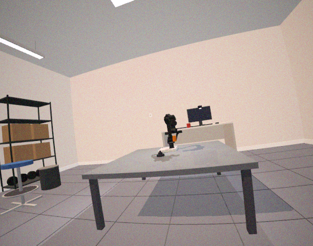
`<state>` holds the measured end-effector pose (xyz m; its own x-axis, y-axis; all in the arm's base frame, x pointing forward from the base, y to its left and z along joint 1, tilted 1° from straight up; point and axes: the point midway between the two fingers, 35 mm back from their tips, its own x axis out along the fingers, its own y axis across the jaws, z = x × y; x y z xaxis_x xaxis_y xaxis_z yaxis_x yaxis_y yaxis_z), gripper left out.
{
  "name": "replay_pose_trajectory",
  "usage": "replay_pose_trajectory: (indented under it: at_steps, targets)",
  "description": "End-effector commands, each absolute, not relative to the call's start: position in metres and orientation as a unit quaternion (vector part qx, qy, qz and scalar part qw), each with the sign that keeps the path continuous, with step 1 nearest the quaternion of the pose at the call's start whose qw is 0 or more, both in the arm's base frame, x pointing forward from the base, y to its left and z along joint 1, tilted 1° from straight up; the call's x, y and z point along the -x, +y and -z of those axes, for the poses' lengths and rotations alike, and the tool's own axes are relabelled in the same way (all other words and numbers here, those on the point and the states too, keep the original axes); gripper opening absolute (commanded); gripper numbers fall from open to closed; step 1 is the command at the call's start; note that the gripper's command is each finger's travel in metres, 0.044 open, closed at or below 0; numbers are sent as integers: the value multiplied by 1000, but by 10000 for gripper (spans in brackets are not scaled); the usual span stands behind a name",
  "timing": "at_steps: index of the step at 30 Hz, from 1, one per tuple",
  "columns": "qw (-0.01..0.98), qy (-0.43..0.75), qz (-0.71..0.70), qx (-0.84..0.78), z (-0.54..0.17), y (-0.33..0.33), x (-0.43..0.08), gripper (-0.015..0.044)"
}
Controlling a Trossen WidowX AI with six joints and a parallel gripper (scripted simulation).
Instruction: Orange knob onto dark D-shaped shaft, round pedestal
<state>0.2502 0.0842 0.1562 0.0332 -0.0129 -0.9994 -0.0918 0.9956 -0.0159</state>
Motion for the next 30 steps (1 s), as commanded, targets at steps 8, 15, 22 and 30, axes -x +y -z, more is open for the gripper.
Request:
replay_pose_trajectory:
  at_steps: [8, 15, 22, 30]
  targets:
    - [721, 692, -27, 38, -152, 64, -269, 0]
    - [722, 691, -27, 38, -148, 48, -280, 0]
    - [722, 691, -26, 39, -143, 31, -290, 0]
    - [721, 691, -25, 40, -138, 10, -301, 0]
